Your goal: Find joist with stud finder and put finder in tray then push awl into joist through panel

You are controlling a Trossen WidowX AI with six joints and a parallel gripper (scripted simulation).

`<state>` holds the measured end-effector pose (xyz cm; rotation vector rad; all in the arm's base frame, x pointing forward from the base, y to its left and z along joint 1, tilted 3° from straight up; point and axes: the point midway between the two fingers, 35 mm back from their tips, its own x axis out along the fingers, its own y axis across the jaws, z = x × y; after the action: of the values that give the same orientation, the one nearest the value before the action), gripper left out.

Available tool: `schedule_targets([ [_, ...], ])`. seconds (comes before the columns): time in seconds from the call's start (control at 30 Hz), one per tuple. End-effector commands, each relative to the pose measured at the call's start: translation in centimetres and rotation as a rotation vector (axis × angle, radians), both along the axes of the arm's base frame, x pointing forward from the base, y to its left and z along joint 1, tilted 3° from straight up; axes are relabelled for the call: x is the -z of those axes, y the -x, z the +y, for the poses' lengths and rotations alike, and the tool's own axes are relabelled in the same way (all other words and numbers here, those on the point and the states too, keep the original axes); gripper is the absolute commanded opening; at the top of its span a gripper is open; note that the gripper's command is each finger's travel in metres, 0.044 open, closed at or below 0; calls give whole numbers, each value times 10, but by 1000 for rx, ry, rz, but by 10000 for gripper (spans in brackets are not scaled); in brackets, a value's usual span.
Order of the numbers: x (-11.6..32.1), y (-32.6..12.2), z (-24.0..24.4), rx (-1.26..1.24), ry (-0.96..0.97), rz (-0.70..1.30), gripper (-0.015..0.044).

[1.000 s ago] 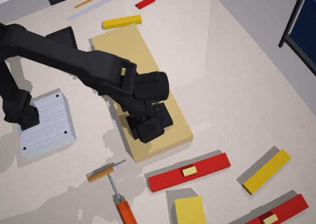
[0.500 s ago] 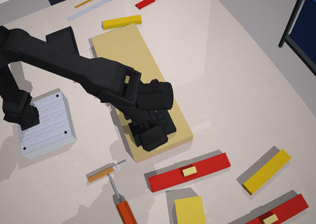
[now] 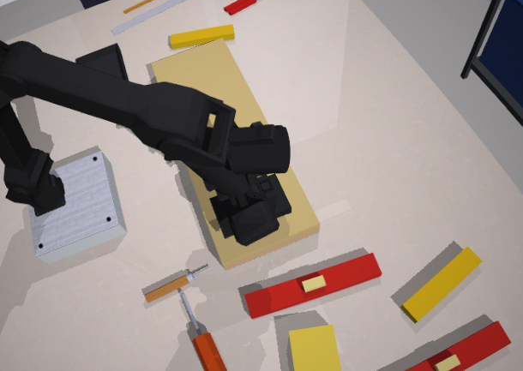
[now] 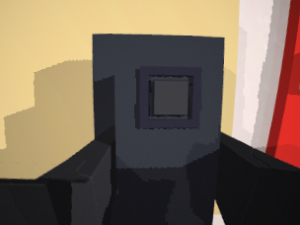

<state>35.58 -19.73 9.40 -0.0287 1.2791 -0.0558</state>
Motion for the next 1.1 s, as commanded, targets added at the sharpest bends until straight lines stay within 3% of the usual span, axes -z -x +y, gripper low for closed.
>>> schedule_targets([
  [0.0,-24,-2,-1,0,11,-18,0],
  [0.3,-72,3,2,0,13,-16,0],
  [0.5,-74,1,8,-17,13,-16,0],
  [1.07,-63,-33,118,-294,2,-7,0],
])
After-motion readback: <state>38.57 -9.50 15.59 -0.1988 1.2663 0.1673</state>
